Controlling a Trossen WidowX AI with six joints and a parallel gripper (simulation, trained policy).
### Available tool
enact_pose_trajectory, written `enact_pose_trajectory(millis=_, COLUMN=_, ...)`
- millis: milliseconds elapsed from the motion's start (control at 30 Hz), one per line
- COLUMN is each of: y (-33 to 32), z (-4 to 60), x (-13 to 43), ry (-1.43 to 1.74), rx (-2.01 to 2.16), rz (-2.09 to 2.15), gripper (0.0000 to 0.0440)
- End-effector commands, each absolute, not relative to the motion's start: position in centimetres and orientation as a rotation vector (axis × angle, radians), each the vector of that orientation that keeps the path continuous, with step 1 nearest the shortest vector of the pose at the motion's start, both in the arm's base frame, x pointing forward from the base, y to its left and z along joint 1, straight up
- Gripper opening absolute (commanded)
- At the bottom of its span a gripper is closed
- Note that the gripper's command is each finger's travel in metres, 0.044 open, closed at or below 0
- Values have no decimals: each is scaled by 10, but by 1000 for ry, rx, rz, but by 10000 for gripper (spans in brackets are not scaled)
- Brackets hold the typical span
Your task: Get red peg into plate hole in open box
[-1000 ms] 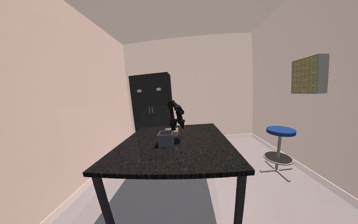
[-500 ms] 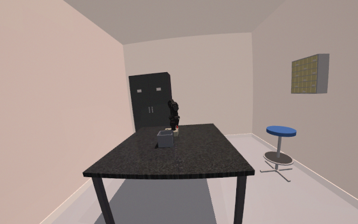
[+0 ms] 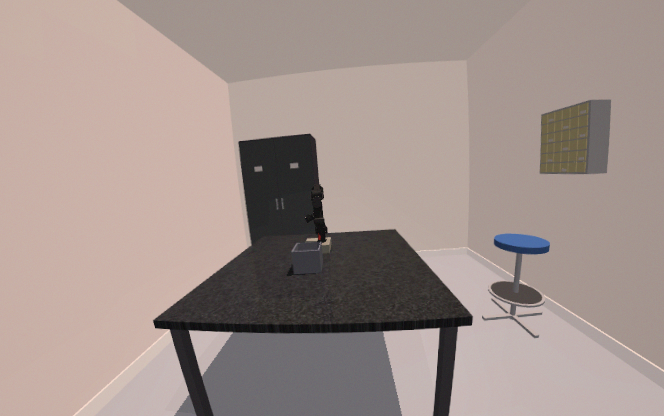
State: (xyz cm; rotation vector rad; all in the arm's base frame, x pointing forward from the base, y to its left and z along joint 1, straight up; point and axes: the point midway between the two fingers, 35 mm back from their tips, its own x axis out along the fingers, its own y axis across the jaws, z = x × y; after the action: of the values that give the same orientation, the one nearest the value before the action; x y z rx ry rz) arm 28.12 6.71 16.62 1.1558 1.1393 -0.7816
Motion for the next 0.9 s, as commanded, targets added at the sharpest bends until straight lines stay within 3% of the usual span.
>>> enact_pose_trajectory(millis=0, y=58, z=166, x=286, ry=1135, rx=1146, rz=-800, gripper=0)
enact_pose_trajectory(millis=867, y=8, z=125, x=313, ry=1216, rx=1100, rz=-903, gripper=0)
